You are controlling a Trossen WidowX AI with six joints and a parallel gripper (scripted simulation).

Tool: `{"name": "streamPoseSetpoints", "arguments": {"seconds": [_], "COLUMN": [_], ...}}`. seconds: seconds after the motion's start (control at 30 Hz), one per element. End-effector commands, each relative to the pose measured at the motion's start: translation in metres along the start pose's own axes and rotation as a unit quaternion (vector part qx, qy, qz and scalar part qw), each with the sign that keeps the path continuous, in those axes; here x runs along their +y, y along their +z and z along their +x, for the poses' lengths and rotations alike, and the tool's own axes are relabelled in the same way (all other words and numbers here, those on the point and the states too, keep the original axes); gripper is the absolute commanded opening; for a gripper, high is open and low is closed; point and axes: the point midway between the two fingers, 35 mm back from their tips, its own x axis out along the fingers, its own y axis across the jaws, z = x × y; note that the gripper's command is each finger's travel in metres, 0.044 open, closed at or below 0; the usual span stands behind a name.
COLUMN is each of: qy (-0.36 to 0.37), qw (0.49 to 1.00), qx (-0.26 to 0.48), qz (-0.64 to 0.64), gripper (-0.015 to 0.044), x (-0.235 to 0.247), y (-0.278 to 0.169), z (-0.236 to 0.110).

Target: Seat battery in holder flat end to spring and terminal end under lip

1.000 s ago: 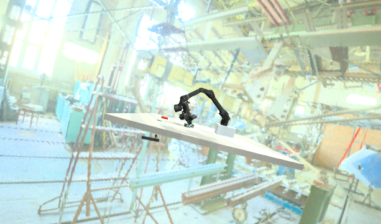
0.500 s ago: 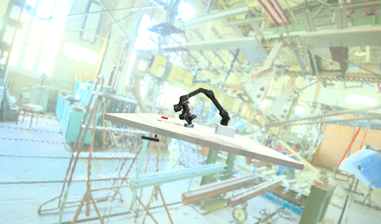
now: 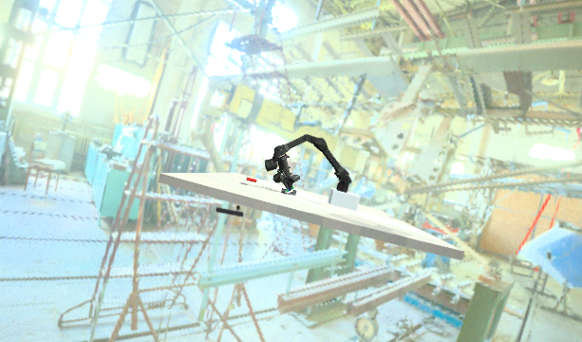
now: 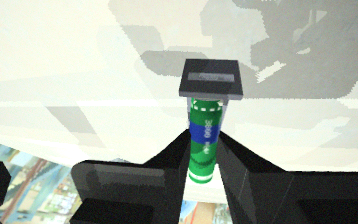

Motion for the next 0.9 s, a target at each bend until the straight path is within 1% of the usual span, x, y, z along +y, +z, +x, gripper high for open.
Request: {"name": "streamPoseSetpoints", "arguments": {"seconds": [0.0, 0.4, 0.87], "qy": [0.001, 0.003, 0.008], "qw": [1.000, 1.000, 0.999], "qx": [-0.015, -0.017, -0.050], "qz": [0.003, 0.003, 0.001], "gripper": [0.0065, 0.0065, 0.0065], "x": [-0.0003, -0.0004, -0.0018], "y": [0.0060, 0.0060, 0.0060], "z": [-0.0039, -0.0038, -0.0004]}}
